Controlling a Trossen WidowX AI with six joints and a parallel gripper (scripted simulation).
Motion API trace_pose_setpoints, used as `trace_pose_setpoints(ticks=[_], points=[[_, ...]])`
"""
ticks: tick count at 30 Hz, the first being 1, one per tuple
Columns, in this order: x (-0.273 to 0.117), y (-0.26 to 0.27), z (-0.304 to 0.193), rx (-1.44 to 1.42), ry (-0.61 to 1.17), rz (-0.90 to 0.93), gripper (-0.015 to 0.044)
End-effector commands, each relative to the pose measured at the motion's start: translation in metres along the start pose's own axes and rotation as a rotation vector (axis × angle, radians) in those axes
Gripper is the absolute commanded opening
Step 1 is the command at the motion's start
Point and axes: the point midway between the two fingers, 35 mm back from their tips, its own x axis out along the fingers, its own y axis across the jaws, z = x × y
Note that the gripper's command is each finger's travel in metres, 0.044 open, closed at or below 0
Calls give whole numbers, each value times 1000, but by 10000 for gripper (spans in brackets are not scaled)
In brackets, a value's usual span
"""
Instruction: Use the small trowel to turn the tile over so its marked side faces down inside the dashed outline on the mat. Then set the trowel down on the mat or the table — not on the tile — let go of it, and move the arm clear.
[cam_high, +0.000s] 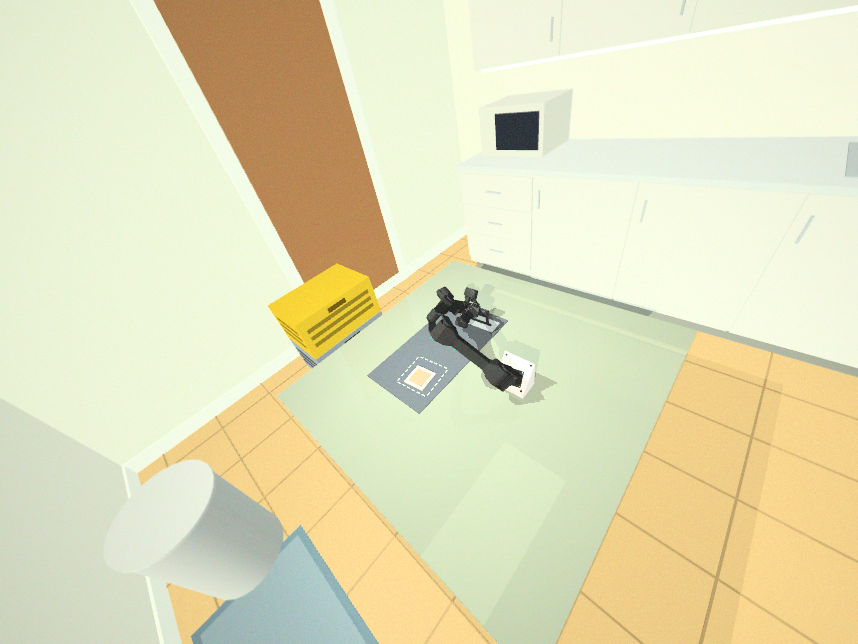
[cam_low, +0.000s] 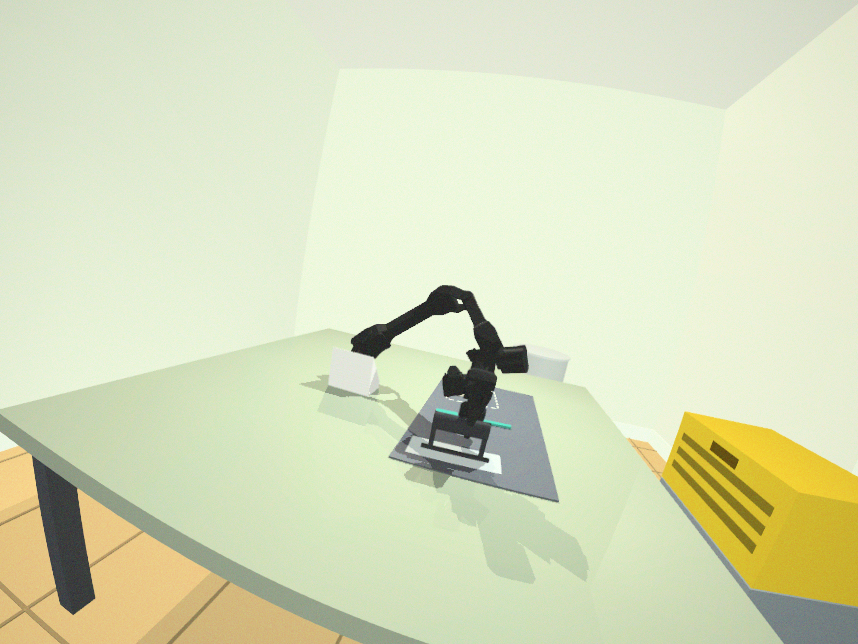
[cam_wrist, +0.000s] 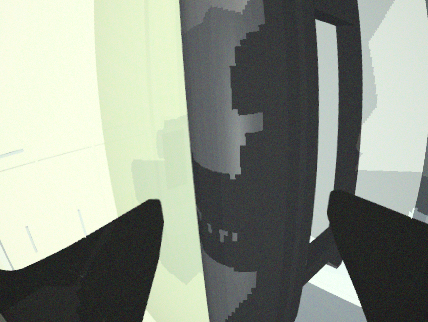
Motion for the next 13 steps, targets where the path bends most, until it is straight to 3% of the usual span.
trace_pose_setpoints(ticks=[1,7,13], points=[[-29,1,-3,1,13,7,300],[-48,8,2,1,13,7,300],[-119,56,47,-1,17,12,300]])
